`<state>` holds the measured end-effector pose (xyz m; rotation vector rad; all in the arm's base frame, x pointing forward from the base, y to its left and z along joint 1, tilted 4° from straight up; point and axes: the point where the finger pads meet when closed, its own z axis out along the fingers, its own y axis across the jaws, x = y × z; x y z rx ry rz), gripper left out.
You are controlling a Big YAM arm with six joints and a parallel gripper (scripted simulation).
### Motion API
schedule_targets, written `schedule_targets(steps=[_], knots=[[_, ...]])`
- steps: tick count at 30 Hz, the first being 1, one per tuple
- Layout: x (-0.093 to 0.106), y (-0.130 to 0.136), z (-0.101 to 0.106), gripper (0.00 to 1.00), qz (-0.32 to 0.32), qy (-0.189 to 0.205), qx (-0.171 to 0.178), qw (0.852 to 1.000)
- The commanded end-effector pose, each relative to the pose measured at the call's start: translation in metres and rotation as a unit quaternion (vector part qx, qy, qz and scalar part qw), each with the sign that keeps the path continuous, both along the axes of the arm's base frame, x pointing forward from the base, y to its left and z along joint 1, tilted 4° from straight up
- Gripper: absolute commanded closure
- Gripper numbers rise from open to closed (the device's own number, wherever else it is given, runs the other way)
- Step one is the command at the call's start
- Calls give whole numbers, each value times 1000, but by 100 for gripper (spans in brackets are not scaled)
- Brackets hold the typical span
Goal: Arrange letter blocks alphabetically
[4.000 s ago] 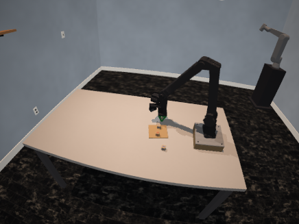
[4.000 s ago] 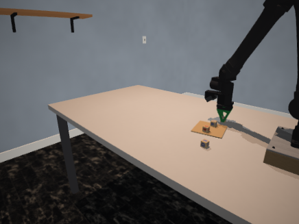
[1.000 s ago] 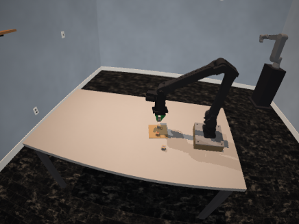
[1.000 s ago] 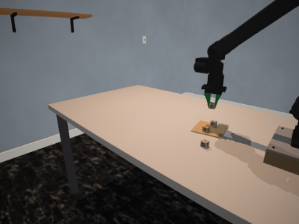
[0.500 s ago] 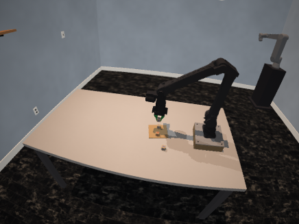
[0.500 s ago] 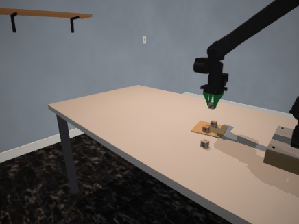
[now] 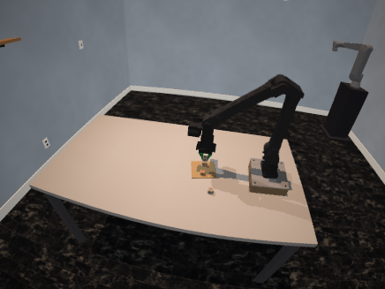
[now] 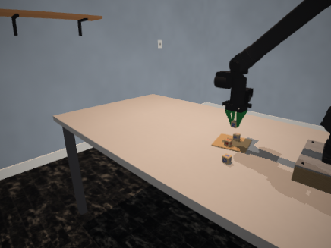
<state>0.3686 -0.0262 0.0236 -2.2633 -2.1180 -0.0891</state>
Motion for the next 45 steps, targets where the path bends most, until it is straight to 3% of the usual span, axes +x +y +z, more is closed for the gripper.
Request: schedule_targets(steps=[1,10,16,18,19,23,45], knots=[[6,3,-9,80,-1,-4,-3,1000],[6,6,-51,80,-1,-4,-3,1000],[7,7,-66,80,1,-4,-3,1000],[7,7,-66,80,1,-4,-3,1000],[18,3,-55,80,-3,-23,-5,1000],[13,4,-66,80,-2,-10,-4,1000],[13,4,-66,80,-2,-11,-4,1000]])
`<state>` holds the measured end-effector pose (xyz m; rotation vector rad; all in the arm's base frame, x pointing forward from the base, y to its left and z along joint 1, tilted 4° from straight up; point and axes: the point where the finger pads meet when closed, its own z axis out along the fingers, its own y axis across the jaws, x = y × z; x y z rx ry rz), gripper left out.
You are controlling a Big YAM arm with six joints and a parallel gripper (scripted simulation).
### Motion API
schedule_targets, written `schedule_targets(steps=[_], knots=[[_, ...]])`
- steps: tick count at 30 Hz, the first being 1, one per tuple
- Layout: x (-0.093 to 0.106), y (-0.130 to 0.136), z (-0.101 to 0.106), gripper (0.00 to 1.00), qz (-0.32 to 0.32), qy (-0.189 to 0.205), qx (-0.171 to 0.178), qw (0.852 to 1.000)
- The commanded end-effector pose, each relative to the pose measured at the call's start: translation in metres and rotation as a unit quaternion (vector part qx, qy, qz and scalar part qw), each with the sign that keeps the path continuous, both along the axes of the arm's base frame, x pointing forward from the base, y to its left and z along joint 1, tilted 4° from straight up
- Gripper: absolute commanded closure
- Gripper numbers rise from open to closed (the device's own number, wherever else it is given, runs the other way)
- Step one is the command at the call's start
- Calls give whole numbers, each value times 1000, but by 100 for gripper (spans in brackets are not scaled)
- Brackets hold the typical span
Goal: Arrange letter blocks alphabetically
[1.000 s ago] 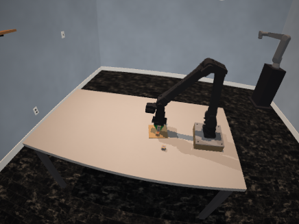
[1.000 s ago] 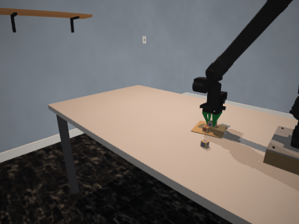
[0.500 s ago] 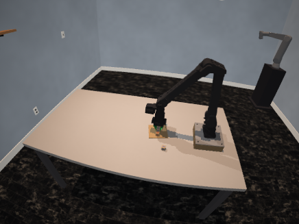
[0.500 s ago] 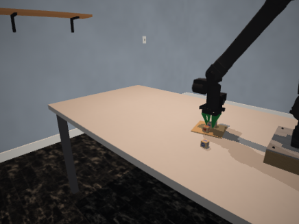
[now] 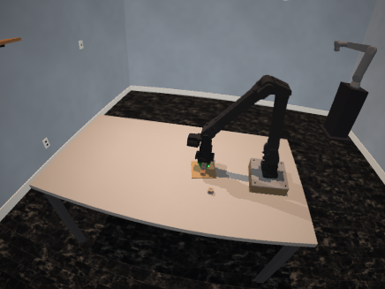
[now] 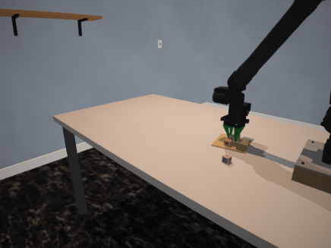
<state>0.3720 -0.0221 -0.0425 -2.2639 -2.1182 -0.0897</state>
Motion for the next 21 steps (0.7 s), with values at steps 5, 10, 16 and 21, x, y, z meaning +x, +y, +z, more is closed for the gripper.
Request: schedule_targets(steps=[5,10,16,21], knots=[[10,1,0,80,-2,-11,-4,1000],[11,1,0,80,-1,-11,-4,1000],[12,2,1,80,1,-12,-4,1000],[12,2,1,80,0,-12,-4,1000]])
